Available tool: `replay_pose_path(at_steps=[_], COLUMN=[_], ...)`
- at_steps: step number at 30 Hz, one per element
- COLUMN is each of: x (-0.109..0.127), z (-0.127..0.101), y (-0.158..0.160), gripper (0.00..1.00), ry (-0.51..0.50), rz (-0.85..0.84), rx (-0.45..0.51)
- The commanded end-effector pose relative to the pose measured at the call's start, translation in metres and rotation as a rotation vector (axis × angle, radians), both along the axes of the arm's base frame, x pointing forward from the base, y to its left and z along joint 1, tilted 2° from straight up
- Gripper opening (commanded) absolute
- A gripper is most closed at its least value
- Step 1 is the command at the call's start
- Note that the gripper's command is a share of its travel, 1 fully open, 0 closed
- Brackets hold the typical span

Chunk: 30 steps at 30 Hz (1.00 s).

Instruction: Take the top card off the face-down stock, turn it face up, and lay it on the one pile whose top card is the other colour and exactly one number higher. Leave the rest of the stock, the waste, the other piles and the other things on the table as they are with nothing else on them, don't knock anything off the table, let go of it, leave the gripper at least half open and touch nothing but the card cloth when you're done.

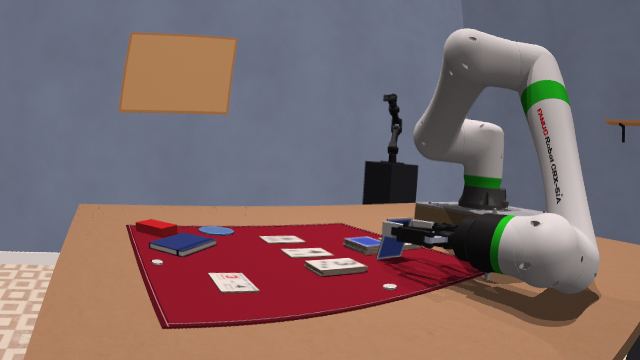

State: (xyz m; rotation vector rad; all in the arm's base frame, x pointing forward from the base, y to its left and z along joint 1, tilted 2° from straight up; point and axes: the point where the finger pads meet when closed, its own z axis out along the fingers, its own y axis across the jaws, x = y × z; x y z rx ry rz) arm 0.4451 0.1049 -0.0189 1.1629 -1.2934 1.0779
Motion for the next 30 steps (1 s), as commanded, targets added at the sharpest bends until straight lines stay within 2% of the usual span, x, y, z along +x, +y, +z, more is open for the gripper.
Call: replay_pose_path(at_steps=[1, 13, 14, 30], x=[-0.0021, -0.0021, -0.0021, -0.0021], z=[-0.0037, -0.0037, -0.0037, -0.0037], y=[-0.0015, -0.0015, -0.0015, -0.0015], gripper=[0.43, 0.43, 1.00, 1.00], ry=[0.007, 0.007, 0.007, 0.007], rz=[0.001, 0.001, 0.001, 0.001], rx=[-0.010, -0.010, -0.010, -0.010])
